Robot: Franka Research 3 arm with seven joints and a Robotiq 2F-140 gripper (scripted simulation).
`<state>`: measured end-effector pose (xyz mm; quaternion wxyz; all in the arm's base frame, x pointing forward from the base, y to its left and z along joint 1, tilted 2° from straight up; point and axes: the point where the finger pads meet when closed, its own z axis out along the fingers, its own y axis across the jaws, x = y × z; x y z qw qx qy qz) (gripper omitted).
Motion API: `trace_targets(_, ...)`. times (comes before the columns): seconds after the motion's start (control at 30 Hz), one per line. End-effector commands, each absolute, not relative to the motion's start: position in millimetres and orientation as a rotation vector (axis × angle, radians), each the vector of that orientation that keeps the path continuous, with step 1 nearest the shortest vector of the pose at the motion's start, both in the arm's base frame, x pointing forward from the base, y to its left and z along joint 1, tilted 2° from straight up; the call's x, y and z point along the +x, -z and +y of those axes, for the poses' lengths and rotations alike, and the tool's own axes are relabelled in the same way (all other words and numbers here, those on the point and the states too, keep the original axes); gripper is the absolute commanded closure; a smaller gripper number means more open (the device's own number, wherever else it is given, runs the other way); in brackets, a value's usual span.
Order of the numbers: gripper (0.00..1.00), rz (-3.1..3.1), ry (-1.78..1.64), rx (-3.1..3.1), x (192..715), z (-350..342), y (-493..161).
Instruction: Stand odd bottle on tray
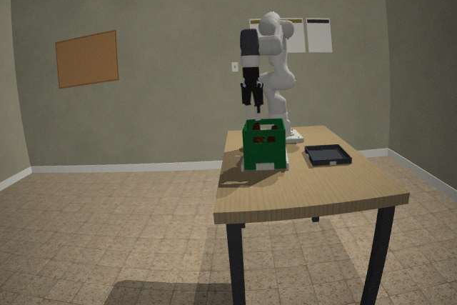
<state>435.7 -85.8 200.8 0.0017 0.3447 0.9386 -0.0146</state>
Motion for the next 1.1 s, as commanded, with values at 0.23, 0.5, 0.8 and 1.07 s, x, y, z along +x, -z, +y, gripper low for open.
trace_targets(0.23, 0.56, 2.969, 0.043, 1.080, 430, -82, -223)
trace_targets(0.5, 0.56, 2.969, 0.043, 1.080, 430, -82, -229)
trace_targets(0.8, 0.90, 2.969, 0.043, 1.080, 430, -82, -230)
trace_targets(1.07, 0.90, 2.969, 0.043, 1.080, 430, -82, -230)
